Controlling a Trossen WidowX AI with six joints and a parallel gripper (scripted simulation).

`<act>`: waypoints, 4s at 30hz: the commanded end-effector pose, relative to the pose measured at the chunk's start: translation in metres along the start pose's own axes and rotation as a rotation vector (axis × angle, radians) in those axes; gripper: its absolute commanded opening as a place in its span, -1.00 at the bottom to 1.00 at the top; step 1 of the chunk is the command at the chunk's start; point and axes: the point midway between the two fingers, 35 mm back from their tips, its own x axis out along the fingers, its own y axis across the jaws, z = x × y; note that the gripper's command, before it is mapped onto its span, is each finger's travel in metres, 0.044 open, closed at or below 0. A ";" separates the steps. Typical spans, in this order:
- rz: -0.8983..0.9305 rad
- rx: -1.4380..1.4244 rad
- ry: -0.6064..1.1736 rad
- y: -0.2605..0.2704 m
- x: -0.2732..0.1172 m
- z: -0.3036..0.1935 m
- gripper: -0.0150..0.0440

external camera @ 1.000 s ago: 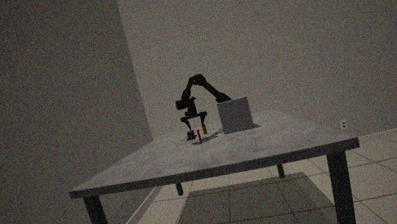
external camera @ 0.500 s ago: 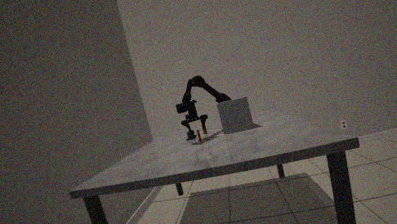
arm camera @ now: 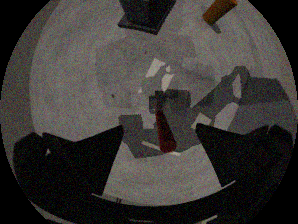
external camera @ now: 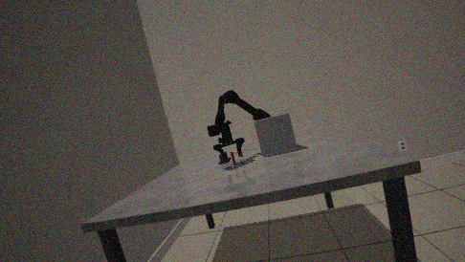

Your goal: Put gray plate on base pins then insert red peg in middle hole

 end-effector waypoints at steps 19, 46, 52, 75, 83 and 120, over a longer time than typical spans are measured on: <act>-0.004 -0.009 -0.006 -0.003 0.007 0.000 -0.49; -0.001 -0.009 -0.001 0.001 -0.024 -0.001 -0.49; 0.000 -0.010 0.000 0.003 -0.043 -0.001 -0.49; -0.002 -0.021 0.006 0.011 -0.068 0.025 -0.49; 0.003 -0.021 0.011 0.017 -0.070 0.046 -0.49; 0.009 -0.015 0.010 0.023 -0.070 0.148 -0.49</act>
